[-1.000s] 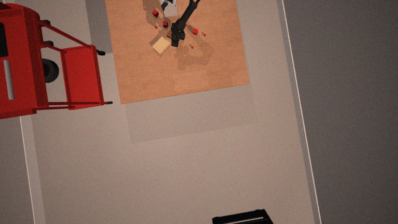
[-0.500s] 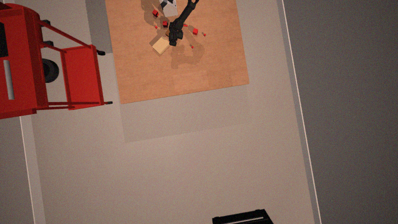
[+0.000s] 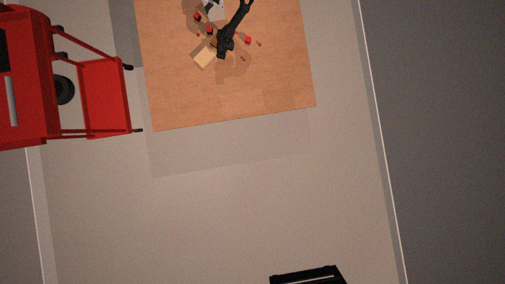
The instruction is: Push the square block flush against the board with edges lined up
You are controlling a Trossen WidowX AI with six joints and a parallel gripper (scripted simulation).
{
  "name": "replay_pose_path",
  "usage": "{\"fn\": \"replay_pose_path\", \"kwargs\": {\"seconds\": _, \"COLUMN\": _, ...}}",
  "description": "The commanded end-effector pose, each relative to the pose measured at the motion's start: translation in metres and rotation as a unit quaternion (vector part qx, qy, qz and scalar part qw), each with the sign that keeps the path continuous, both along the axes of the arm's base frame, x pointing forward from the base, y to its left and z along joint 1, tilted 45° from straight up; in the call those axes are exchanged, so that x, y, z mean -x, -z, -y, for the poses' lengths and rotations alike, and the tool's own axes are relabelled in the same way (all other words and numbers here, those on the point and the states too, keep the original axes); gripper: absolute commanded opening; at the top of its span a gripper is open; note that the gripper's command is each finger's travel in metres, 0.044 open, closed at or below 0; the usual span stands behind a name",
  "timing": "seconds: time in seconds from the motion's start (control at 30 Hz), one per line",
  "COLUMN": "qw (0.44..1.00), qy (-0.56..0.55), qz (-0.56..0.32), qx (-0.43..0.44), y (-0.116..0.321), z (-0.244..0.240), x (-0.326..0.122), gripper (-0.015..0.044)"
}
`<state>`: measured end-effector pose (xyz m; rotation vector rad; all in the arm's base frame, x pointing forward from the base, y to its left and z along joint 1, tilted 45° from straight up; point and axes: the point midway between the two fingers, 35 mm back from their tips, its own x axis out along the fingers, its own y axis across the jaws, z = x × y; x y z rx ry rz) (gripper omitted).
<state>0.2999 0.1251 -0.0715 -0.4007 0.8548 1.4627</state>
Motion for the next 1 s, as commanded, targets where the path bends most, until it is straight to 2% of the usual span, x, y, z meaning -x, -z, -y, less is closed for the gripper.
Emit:
{"fn": "replay_pose_path", "kwargs": {"seconds": 0.0, "qw": 1.000, "qy": -0.001, "qz": 0.002, "qx": -0.001, "y": -0.006, "z": -0.005, "x": -0.003, "gripper": 0.0000}}
{"fn": "replay_pose_path", "kwargs": {"seconds": 0.67, "qw": 1.000, "qy": -0.001, "qz": 0.002, "qx": -0.004, "y": -0.024, "z": -0.026, "x": -0.012, "gripper": 0.0000}}
{"fn": "replay_pose_path", "kwargs": {"seconds": 0.73, "qw": 1.000, "qy": -0.001, "qz": 0.001, "qx": -0.002, "y": -0.028, "z": -0.014, "x": -0.013, "gripper": 0.0000}}
{"fn": "replay_pose_path", "kwargs": {"seconds": 0.83, "qw": 1.000, "qy": -0.001, "qz": 0.002, "qx": -0.003, "y": -0.057, "z": 0.015, "x": -0.017, "gripper": 0.0000}}
{"fn": "replay_pose_path", "kwargs": {"seconds": 0.97, "qw": 1.000, "qy": -0.001, "qz": 0.002, "qx": -0.003, "y": -0.060, "z": 0.017, "x": -0.017, "gripper": 0.0000}}
